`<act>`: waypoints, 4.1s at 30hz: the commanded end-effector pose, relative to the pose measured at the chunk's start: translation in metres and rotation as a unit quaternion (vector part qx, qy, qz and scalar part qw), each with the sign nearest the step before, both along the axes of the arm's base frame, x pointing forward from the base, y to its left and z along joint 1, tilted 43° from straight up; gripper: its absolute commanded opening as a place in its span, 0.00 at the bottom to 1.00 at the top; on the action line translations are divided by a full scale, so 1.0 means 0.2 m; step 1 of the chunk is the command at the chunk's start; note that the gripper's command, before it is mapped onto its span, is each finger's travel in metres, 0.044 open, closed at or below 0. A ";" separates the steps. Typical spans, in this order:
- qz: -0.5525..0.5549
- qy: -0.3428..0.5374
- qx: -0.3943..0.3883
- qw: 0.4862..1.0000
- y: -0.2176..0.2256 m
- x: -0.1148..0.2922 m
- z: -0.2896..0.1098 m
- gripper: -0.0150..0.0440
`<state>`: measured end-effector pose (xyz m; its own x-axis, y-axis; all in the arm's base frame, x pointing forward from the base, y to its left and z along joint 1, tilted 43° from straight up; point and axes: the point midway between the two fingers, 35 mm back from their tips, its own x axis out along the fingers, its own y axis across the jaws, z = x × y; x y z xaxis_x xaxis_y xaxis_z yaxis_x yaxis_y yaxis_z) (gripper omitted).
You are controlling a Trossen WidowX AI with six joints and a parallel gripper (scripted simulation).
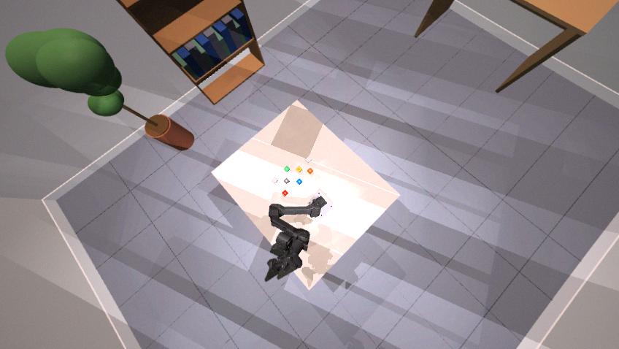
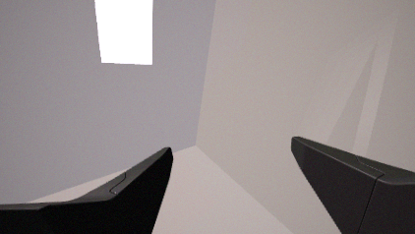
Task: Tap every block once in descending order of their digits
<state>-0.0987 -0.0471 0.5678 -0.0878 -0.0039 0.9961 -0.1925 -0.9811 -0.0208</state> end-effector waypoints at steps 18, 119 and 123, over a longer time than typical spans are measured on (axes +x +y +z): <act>0.198 -0.259 0.326 0.887 -1.20 -0.42 -0.50 0.93; 0.006 -0.066 0.934 -0.352 -0.14 1.99 -2.72 0.93; 0.006 -0.066 0.934 -0.352 -0.14 1.99 -2.72 0.93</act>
